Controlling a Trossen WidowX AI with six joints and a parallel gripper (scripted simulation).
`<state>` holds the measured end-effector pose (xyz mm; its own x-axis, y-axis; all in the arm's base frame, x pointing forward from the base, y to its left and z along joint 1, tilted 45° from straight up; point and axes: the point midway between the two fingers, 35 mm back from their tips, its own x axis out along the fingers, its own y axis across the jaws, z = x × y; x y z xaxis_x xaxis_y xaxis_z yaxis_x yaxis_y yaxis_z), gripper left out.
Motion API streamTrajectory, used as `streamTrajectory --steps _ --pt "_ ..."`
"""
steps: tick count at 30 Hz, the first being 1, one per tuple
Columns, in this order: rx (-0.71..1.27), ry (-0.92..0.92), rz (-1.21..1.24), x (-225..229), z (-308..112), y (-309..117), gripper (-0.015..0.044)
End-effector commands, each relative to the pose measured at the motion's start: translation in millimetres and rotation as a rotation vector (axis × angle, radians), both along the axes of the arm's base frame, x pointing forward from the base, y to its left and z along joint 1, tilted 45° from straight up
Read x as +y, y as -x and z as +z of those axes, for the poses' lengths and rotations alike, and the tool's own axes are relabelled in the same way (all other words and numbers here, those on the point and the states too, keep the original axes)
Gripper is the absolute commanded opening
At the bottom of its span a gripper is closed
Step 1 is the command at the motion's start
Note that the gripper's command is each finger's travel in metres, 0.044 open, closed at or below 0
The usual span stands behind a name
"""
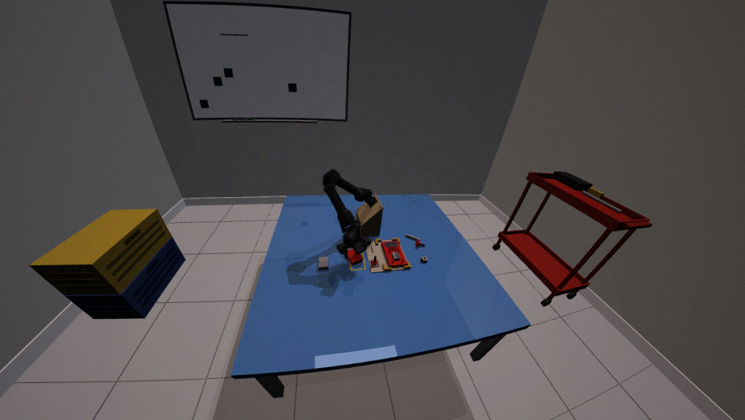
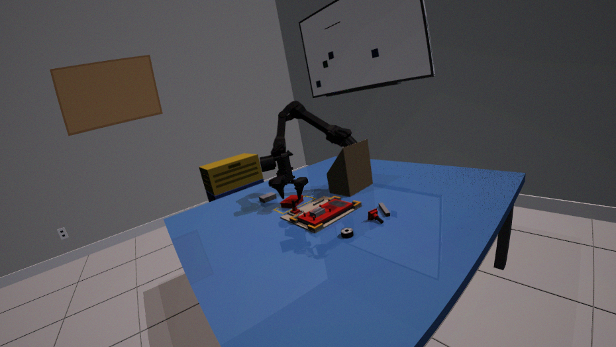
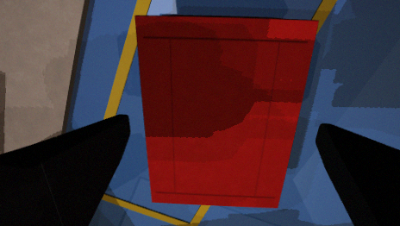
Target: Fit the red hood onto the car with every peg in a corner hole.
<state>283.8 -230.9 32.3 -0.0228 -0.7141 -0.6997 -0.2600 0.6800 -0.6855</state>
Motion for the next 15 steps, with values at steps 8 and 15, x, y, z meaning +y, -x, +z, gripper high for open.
streamTrajectory --steps 8,15 --pt "0.006 -0.004 0.003 -3.5 -5.4 0.4 0.0440" --pt "0.006 -0.004 0.003 -5.9 -7.9 0.6 0.0440"
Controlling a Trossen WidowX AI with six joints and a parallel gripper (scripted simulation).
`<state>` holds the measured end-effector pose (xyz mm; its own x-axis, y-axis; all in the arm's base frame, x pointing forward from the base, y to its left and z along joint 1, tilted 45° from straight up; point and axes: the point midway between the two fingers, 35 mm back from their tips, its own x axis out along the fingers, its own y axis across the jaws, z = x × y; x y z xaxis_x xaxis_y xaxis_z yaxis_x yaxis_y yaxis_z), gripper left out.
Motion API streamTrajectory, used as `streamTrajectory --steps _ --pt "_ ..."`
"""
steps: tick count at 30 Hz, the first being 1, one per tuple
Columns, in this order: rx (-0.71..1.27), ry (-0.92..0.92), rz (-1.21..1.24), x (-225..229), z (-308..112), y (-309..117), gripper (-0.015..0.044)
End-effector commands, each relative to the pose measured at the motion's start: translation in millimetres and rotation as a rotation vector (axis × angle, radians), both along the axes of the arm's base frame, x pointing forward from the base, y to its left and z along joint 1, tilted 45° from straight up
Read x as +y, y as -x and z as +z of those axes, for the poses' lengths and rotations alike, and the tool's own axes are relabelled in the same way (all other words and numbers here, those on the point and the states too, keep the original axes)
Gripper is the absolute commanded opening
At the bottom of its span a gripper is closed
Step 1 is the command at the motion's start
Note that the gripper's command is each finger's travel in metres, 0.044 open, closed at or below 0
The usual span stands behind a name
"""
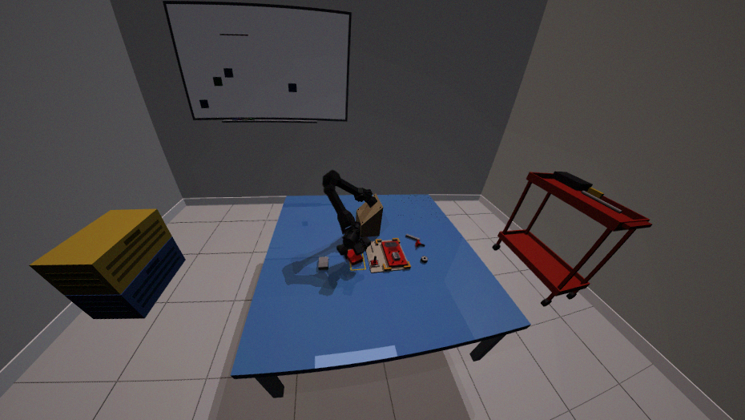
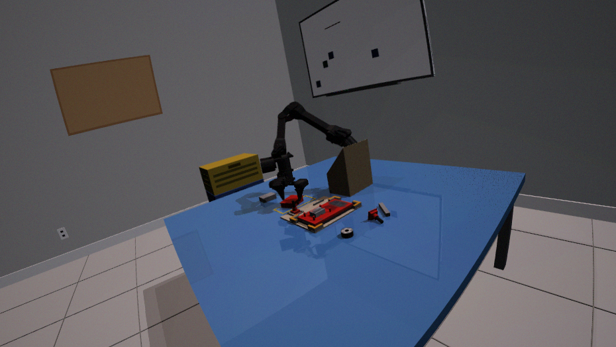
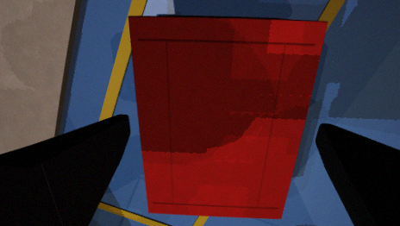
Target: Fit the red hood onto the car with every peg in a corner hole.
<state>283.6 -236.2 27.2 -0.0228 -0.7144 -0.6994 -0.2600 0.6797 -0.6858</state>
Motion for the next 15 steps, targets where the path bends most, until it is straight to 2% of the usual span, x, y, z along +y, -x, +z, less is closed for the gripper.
streamTrajectory --steps 1,10,13,15 --pt "0.006 -0.004 0.003 -1.0 -3.1 0.4 0.0440" --pt "0.006 -0.004 0.004 -4.1 -6.2 0.7 0.0440" --pt "0.000 0.000 0.000 -3.5 -3.4 0.3 0.0361" --pt "0.000 0.000 0.000 -3.5 -3.4 0.3 0.0348"
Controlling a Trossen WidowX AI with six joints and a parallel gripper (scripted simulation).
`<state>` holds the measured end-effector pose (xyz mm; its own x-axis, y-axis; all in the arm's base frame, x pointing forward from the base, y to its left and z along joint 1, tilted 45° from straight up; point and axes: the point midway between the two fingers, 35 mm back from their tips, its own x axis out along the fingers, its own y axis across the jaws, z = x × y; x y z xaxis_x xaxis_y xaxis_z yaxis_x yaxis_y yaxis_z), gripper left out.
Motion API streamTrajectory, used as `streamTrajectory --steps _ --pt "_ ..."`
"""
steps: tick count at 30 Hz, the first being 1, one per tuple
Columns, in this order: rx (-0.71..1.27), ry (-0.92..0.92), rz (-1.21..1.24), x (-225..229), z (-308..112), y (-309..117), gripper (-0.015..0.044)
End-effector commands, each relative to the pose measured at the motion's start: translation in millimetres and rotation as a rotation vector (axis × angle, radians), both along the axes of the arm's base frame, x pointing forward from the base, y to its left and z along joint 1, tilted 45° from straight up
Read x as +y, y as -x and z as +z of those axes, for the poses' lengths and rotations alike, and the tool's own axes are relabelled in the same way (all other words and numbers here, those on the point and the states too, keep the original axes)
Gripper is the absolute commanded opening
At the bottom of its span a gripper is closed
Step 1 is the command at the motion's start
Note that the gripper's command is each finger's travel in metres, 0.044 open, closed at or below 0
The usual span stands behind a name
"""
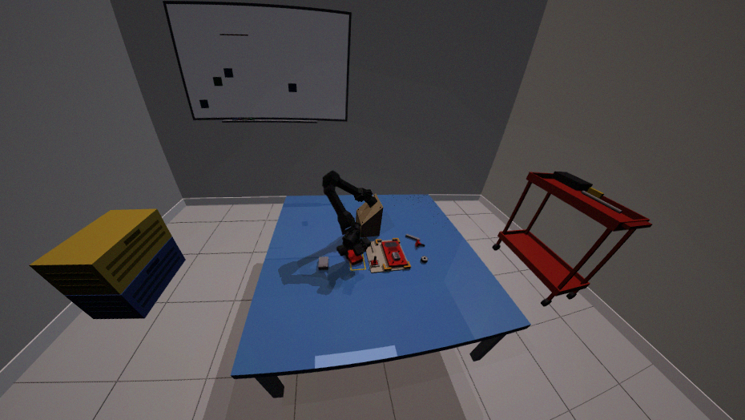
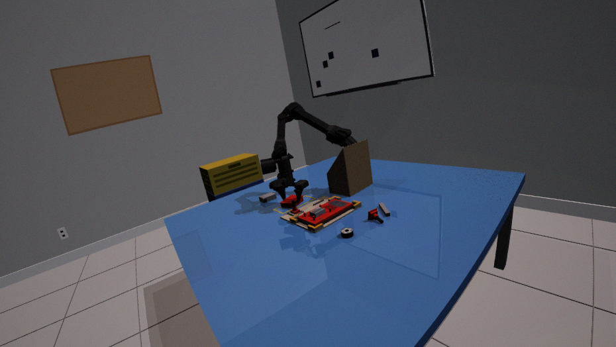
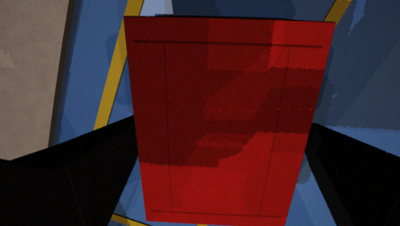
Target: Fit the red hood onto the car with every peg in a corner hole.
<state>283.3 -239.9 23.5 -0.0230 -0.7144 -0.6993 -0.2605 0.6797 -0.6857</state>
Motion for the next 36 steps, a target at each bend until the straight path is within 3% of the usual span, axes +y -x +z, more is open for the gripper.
streamTrajectory --steps 1,8,19,36 --pt "0.000 0.000 0.000 0.2 0.3 0.0 0.0341" --pt "0.000 0.000 0.000 0.2 0.3 0.0 0.0295" --pt "0.000 -0.001 0.000 10.0 9.6 -0.5 0.0006" --pt "-0.001 -0.004 0.000 49.8 48.6 -2.3 0.0000"
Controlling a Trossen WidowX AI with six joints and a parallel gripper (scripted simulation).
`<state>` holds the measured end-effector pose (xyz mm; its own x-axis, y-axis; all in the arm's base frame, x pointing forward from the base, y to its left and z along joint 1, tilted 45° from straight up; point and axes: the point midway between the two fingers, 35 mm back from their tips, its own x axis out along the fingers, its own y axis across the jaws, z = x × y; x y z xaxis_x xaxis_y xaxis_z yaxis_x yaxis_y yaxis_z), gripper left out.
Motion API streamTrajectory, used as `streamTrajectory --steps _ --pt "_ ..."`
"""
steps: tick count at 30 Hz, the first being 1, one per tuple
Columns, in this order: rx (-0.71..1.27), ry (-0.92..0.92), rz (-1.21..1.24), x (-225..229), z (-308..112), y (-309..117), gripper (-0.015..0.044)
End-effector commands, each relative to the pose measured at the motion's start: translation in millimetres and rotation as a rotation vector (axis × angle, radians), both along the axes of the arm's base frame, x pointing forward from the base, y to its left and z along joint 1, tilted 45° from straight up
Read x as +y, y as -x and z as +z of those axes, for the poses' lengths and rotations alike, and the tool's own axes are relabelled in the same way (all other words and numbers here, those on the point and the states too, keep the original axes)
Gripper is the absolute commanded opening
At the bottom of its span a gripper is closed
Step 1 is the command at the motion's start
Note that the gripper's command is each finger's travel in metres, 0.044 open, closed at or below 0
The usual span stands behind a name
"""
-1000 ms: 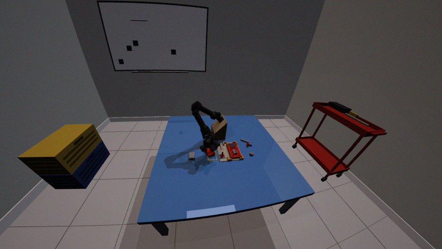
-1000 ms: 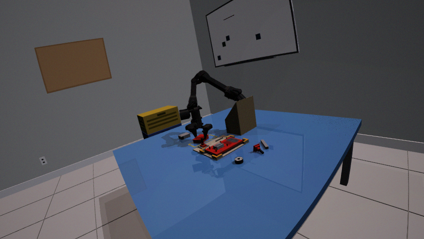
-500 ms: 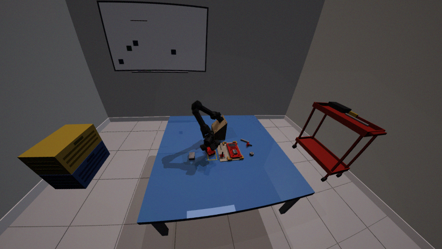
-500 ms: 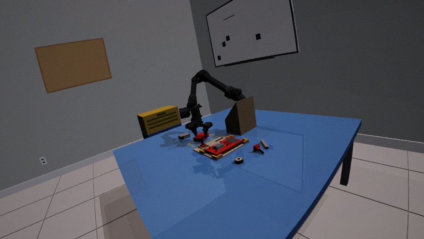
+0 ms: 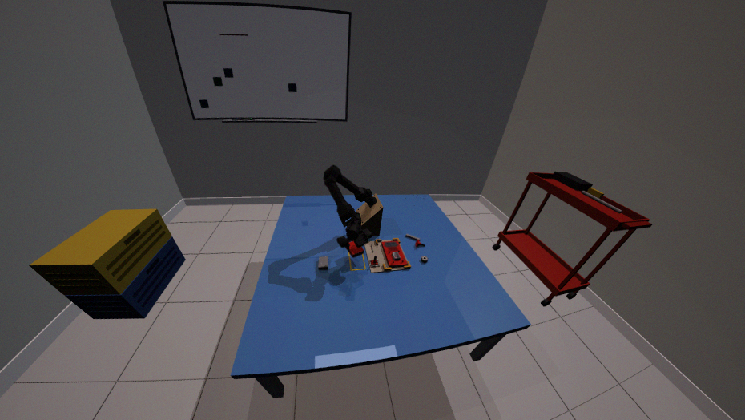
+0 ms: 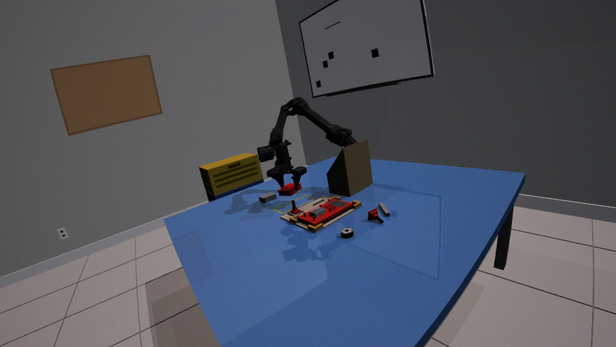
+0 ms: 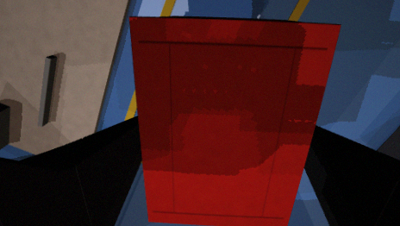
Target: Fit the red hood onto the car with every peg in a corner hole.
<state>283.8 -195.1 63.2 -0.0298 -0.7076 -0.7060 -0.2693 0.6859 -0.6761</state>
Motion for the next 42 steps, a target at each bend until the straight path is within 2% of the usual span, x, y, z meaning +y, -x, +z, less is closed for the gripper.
streamTrajectory --steps 1,14,42 --pt "-0.013 0.006 -0.001 7.3 11.0 -2.0 0.0000" --pt "-0.013 0.005 -0.001 25.3 28.7 -2.7 0.0000" --pt "-0.136 -0.028 -0.127 98.8 -47.1 -55.9 0.0000"
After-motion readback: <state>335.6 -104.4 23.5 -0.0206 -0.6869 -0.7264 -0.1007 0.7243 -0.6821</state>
